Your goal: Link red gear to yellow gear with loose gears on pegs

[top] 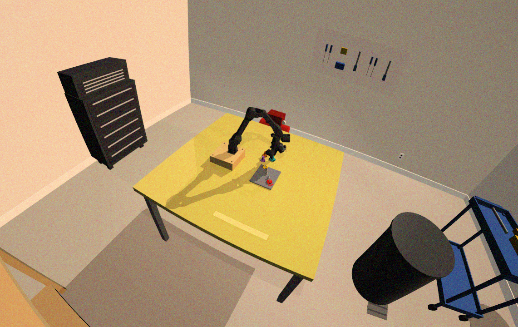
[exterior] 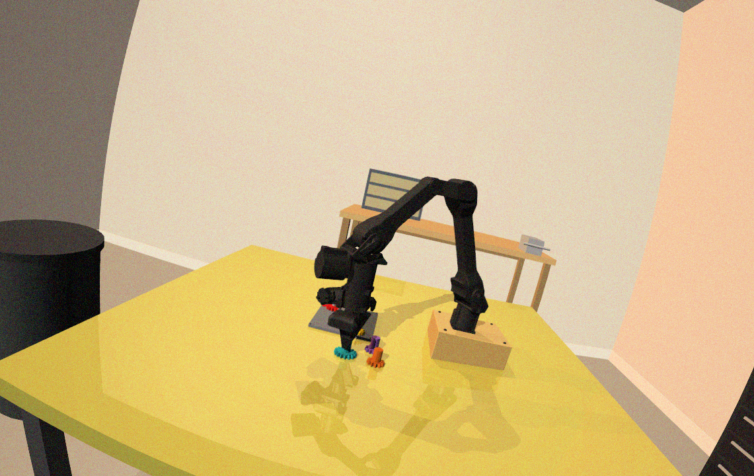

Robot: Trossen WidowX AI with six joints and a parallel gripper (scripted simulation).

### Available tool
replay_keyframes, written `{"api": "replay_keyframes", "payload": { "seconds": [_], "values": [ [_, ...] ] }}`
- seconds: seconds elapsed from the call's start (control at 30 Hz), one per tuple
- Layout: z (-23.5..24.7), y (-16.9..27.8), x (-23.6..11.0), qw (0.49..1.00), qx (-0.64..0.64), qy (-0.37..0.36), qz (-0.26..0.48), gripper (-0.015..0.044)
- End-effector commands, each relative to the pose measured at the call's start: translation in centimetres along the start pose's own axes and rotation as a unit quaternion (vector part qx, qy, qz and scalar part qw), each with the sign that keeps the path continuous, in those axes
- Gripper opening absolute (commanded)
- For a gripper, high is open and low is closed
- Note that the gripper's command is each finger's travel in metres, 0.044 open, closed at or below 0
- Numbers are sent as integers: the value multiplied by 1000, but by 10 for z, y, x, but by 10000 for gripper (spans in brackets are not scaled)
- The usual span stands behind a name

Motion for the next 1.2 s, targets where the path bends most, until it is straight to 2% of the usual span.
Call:
{"api": "replay_keyframes", "payload": {
  "seconds": [0.0,0.1,0.33,0.5,1.17],
  "values": [
    [0,0,1,1000,1,-1,0,125],
    [0,0,1,1000,1,-1,0,46],
    [0,0,1,1000,1,-1,0,0],
    [1,-1,-3,1000,1,-1,0,0],
    [8,-6,-58,1000,0,-2,-1,0]
  ]
}}
Point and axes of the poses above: the point midway between the two fingers, 35 mm back from their tips, its own x axis out along the fingers, its own z axis across the jaws, y = z × x, the point moved 3 cm from there along -x, back along the fingers, and after that the axes turned 1 degree about -x, right-handed, at the moved point
